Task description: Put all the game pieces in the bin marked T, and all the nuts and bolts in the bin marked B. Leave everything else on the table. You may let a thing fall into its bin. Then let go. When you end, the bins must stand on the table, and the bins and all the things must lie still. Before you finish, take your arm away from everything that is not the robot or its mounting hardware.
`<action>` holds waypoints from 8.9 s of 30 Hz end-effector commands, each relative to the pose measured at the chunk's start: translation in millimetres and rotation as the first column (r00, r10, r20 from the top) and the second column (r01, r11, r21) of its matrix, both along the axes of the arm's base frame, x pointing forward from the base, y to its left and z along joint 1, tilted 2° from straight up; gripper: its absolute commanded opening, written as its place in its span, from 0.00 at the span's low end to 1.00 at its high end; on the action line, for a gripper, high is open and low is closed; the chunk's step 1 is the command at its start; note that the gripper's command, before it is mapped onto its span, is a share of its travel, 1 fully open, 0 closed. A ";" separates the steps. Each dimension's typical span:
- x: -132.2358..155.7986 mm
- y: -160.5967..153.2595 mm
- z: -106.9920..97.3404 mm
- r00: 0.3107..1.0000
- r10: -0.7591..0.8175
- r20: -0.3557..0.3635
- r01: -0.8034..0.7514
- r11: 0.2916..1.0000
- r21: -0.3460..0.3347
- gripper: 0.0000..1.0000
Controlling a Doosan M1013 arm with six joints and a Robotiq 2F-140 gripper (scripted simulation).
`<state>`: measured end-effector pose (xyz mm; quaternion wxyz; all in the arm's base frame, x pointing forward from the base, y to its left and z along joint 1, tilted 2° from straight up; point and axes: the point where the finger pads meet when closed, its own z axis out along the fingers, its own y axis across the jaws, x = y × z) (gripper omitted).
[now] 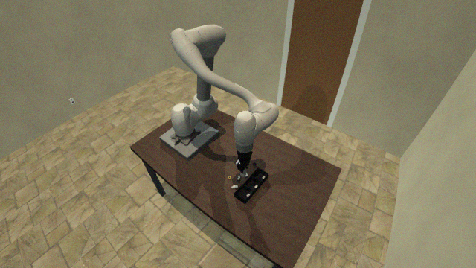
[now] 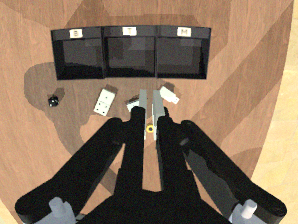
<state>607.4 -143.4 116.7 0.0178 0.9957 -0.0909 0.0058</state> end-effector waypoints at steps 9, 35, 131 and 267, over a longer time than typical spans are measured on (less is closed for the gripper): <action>33.9 -53.9 -37.9 1.000 0.000 0.000 0.000 1.000 0.000 0.05; 39.8 -64.5 -94.8 1.000 0.000 0.000 0.000 1.000 0.000 0.05; 48.6 -3.5 -46.2 1.000 0.000 0.000 0.000 1.000 0.000 0.05; 62.0 103.1 -65.9 1.000 0.000 0.000 0.000 1.000 0.000 0.05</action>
